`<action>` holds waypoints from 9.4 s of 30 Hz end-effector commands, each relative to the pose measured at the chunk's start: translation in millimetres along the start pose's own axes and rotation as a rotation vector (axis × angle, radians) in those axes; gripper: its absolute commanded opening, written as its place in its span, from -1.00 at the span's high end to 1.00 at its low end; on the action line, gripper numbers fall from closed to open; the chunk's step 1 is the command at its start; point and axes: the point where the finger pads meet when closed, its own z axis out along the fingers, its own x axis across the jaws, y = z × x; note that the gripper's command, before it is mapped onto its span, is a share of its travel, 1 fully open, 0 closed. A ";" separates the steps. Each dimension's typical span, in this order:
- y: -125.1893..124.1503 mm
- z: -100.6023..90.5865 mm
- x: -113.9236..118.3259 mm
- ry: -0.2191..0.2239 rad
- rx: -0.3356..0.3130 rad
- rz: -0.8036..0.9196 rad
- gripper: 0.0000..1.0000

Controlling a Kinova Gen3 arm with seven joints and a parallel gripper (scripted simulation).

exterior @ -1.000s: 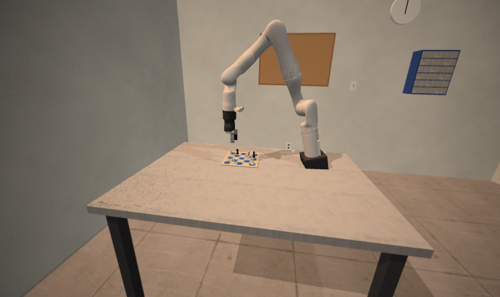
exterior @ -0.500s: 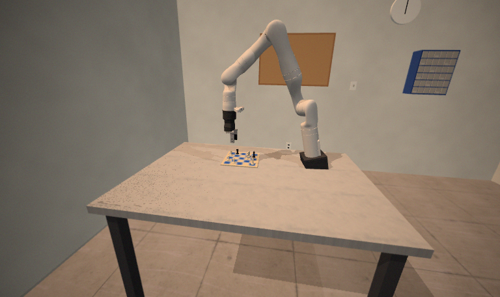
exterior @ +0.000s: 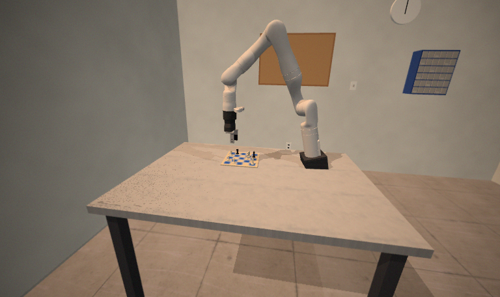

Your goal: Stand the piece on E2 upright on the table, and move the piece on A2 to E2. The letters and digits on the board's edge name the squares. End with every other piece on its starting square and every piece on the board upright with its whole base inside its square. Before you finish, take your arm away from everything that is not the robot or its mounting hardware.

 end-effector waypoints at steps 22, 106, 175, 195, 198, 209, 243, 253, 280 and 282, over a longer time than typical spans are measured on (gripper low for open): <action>-12.6 13.0 9.2 -0.005 0.035 0.397 -1.00; 1.9 47.0 -0.7 0.002 0.000 3.023 -1.00; 2.6 50.3 -2.0 0.010 -0.001 3.081 -0.36; 2.7 72.8 -1.7 0.009 -0.001 3.081 -0.36; 2.8 77.5 -1.6 0.009 -0.001 3.081 -0.36; 2.8 90.7 -1.4 0.009 -0.001 3.081 -0.36; 2.8 97.7 -1.3 0.009 -0.001 3.081 -0.36; 2.8 97.7 -1.3 0.009 -0.001 3.081 -0.36; 3.0 114.5 -1.3 0.009 -0.001 3.081 -0.36; 3.0 118.6 -1.3 0.009 -0.001 3.081 -0.36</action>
